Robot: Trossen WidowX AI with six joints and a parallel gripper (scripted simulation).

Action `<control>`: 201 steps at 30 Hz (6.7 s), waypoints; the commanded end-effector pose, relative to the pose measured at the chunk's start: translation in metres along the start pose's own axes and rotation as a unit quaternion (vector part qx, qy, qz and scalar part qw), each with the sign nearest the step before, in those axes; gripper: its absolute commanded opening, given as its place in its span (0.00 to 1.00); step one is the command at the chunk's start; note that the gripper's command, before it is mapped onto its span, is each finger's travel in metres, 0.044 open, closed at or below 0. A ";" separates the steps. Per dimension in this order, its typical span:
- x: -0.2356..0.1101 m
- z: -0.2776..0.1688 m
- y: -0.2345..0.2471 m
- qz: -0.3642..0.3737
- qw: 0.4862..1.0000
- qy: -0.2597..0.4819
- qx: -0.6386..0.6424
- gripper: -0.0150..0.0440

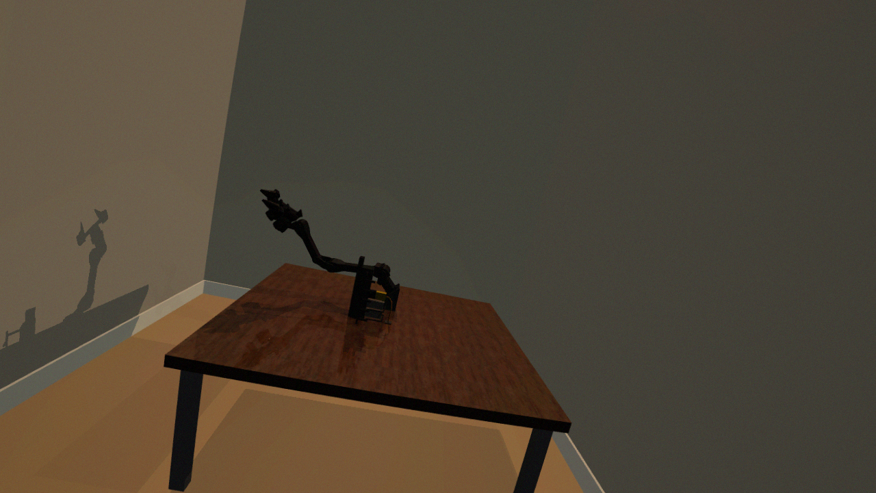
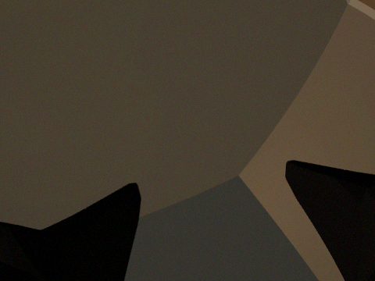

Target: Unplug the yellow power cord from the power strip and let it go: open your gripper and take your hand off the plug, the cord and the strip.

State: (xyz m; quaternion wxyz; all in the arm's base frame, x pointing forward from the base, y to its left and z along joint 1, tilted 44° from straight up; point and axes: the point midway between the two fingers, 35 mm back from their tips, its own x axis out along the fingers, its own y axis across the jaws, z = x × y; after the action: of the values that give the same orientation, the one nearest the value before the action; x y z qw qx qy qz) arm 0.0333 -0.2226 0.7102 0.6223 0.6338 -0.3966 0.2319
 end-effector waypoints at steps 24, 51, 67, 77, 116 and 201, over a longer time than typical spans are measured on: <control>-0.020 -0.268 -0.050 0.001 0.907 0.219 -0.359 0.53; -0.171 -0.435 -0.367 -0.095 0.400 0.583 -0.701 0.53; -0.339 -0.341 -0.526 -0.126 -0.082 0.777 -0.611 0.53; -0.440 -0.221 -0.534 -0.111 -0.392 0.845 -0.346 0.53; -0.425 -0.192 -0.516 -0.109 -0.411 0.846 -0.321 0.53; -0.459 -0.224 -0.543 -0.108 -0.408 0.848 -0.322 0.25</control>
State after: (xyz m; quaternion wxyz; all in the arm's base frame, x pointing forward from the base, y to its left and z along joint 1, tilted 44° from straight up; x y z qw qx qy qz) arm 0.2386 0.0276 0.0540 -0.3048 0.6096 -0.6913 -0.2399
